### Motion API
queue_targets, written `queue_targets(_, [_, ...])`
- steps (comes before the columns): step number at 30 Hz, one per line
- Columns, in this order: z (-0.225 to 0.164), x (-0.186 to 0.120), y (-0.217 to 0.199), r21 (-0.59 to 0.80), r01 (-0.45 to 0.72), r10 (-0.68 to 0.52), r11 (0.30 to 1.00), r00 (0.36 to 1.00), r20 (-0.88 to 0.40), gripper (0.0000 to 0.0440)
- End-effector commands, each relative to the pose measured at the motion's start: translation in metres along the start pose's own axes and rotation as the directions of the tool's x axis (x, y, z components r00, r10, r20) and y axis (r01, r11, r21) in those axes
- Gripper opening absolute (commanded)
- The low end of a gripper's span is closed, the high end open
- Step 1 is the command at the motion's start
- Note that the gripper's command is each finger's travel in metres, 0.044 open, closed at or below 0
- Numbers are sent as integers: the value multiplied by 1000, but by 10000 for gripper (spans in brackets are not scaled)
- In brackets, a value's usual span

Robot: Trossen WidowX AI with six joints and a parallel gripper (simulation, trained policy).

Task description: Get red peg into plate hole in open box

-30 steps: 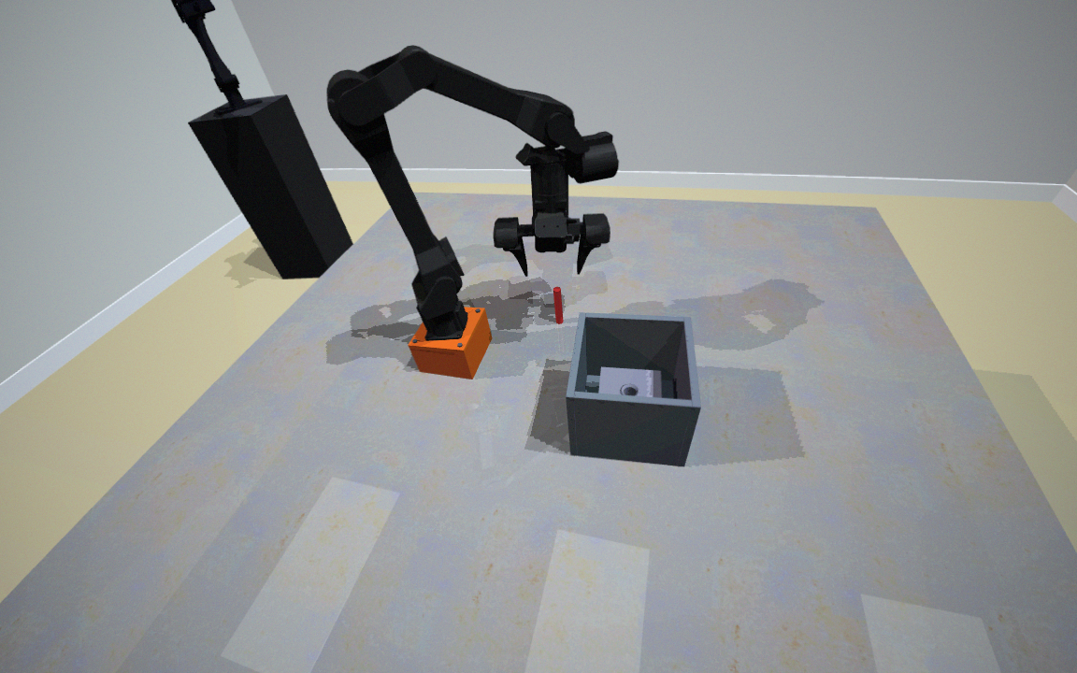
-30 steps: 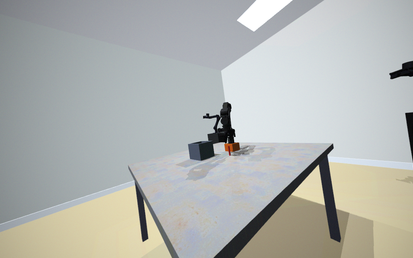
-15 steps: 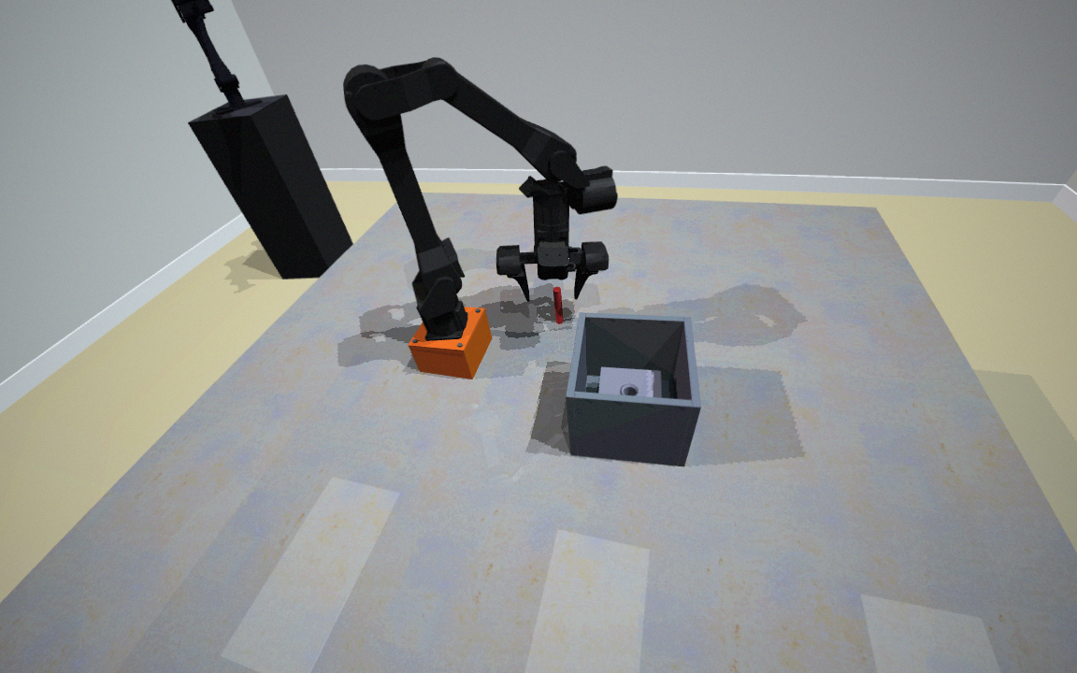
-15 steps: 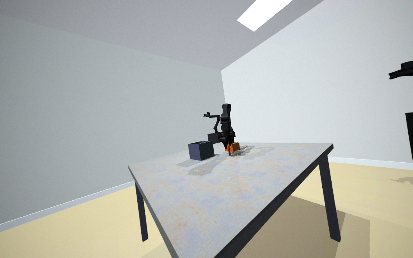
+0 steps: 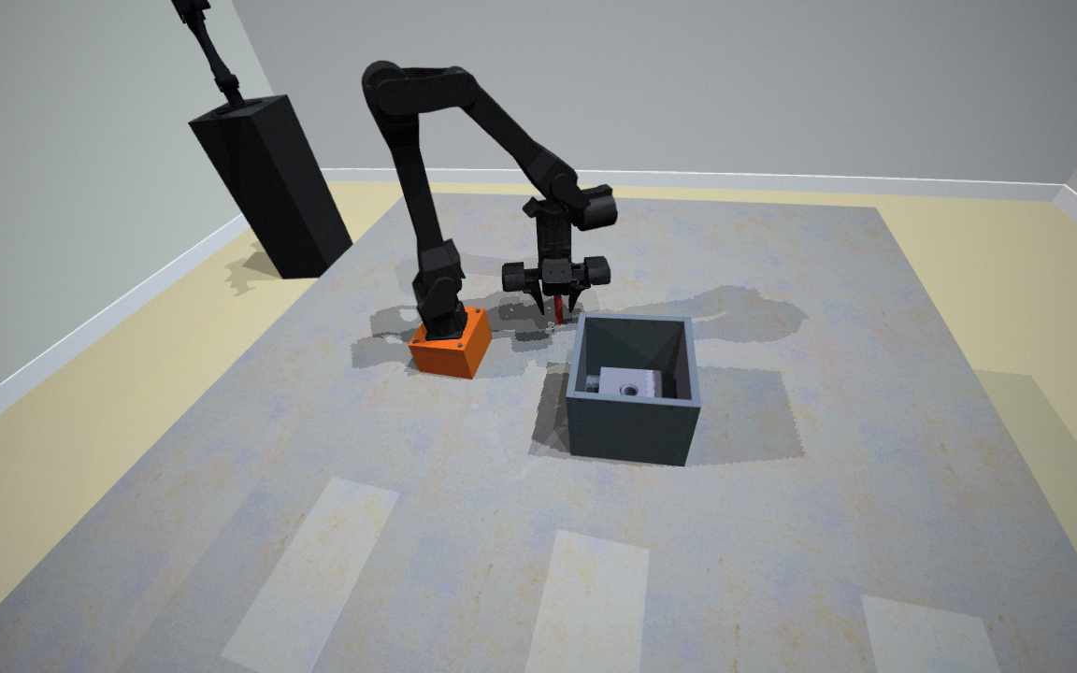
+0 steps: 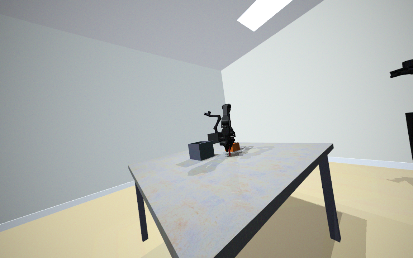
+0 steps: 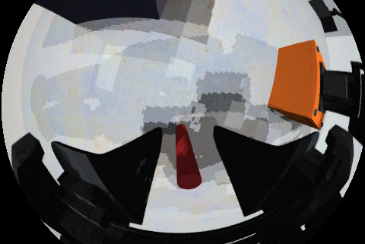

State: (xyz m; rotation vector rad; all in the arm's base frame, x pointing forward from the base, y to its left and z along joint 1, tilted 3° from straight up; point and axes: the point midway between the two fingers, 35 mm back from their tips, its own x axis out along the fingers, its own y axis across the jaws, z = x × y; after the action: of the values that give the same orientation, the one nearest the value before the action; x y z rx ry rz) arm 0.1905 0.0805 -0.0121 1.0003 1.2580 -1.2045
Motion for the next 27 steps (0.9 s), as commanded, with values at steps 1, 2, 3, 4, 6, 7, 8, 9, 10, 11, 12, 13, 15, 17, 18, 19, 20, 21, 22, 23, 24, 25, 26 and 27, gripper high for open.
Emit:
queue_targets(1, [-4, 9, 2, -24, 7, -7, 1000, 1000, -10, 135])
queue_targets(2, [-5, 11, 3, -31, 5, -5, 1000, 1000, -14, 110])
queue_targets(3, [-6, 12, 4, -37, 2, -3, 999, 1000, -17, 84])
queue_targets(4, [-7, 13, 5, -44, 0, 0, 999, 1000, -20, 59])
queue_targets(6, [-9, 14, 8, -57, -6, 5, 998, 1000, -26, 13])
queue_targets(7, [-11, 15, 9, -63, -10, 8, 998, 1000, -29, 0])
queue_targets(8, [-12, 15, 10, -70, -14, 11, 997, 999, -34, 0])
queue_targets(9, [-11, 12, 13, -67, -24, 22, 997, 999, -34, 0])
queue_targets(10, [-9, 11, 14, -62, -31, 29, 998, 999, -32, 0])
queue_targets(11, [-8, 9, 15, -59, -39, 37, 997, 999, -31, 0])
queue_targets(12, [-7, 7, 17, -56, -48, 47, 997, 998, -32, 0])
queue_targets(13, [-6, 5, 19, -54, -59, 57, 997, 998, -32, 1])
queue_targets(15, [-5, 0, 23, -49, -78, 77, 996, 996, -34, 1])
queue_targets(17, [-4, -4, 26, -42, -95, 94, 995, 995, -36, 0])
queue_targets(18, [-3, -7, 27, -38, -103, 101, 994, 994, -37, 0])
queue_targets(19, [-3, -9, 28, -34, -110, 109, 993, 993, -39, 0])
queue_targets(20, [-2, -12, 29, -30, -118, 117, 993, 992, -41, 0])
queue_targets(21, [-2, -15, 31, -26, -127, 126, 992, 991, -43, 0])
queue_targets(22, [-1, -18, 32, -23, -136, 135, 990, 990, -45, 0])
queue_targets(23, [0, -21, 34, -19, -146, 145, 989, 988, -47, 0])
queue_targets(24, [1, -24, 35, -15, -156, 155, 988, 987, -49, 0])
queue_targets(25, [2, -28, 37, -12, -165, 165, 986, 985, -50, 0])
queue_targets(26, [2, -31, 39, -8, -175, 175, 984, 983, -52, 0])
queue_targets(27, [3, -35, 40, -5, -185, 185, 983, 981, -54, 0])
